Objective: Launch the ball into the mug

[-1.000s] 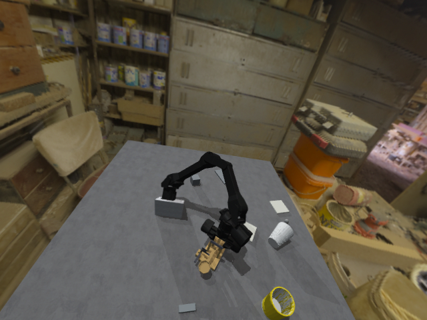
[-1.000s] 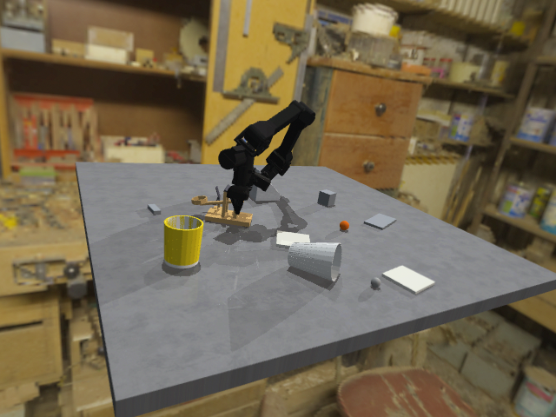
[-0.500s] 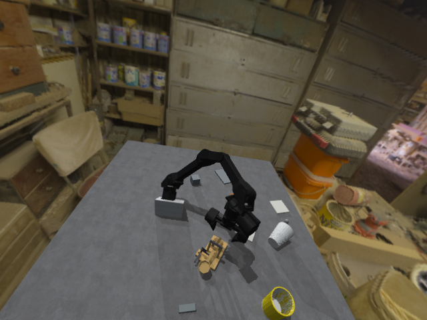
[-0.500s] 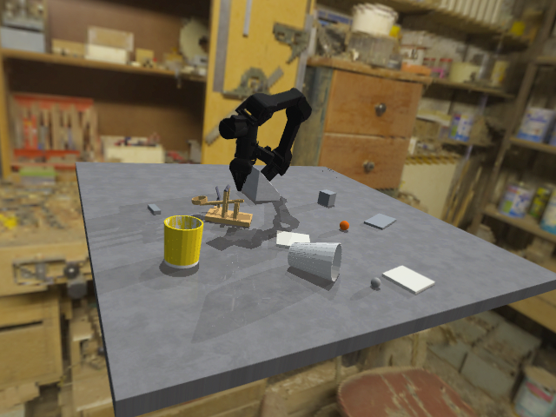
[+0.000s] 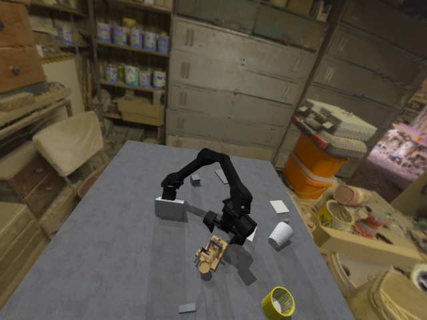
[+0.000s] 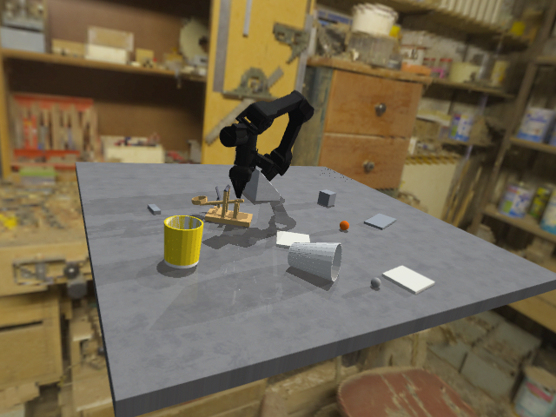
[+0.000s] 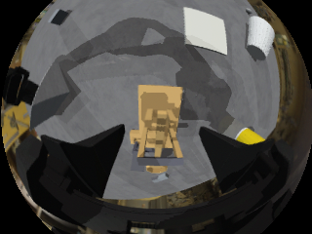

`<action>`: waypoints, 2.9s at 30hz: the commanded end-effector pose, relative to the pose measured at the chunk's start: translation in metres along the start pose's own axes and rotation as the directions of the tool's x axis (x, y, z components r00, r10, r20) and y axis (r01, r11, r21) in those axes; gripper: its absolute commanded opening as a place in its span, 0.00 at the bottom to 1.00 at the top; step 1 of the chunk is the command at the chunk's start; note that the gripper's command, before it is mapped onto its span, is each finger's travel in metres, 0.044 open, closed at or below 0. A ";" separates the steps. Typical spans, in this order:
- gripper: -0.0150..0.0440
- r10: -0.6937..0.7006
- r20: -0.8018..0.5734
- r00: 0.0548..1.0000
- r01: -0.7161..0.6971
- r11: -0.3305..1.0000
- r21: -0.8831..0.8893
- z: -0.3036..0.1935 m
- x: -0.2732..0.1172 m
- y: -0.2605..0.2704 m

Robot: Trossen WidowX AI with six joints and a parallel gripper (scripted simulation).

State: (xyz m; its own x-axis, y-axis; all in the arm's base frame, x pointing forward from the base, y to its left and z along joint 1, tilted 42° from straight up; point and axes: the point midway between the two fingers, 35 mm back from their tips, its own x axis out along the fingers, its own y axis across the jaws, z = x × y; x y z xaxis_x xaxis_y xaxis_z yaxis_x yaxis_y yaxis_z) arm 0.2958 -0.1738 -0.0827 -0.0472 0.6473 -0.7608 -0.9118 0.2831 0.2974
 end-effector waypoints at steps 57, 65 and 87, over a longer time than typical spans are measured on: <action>0.26 0.004 0.001 1.000 -0.004 1.000 0.000 0.001 0.021 0.000; 0.25 0.004 0.001 1.000 -0.004 0.996 0.084 0.000 0.010 0.001; 0.25 0.002 0.004 1.000 -0.004 0.668 0.744 -0.005 0.013 -0.016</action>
State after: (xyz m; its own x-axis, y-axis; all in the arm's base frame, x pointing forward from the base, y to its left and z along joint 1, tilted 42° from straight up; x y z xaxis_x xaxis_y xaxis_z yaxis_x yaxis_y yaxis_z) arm 0.3021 -0.1670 -0.1011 -0.0587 0.6589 -0.7500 -0.3739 0.6821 0.6285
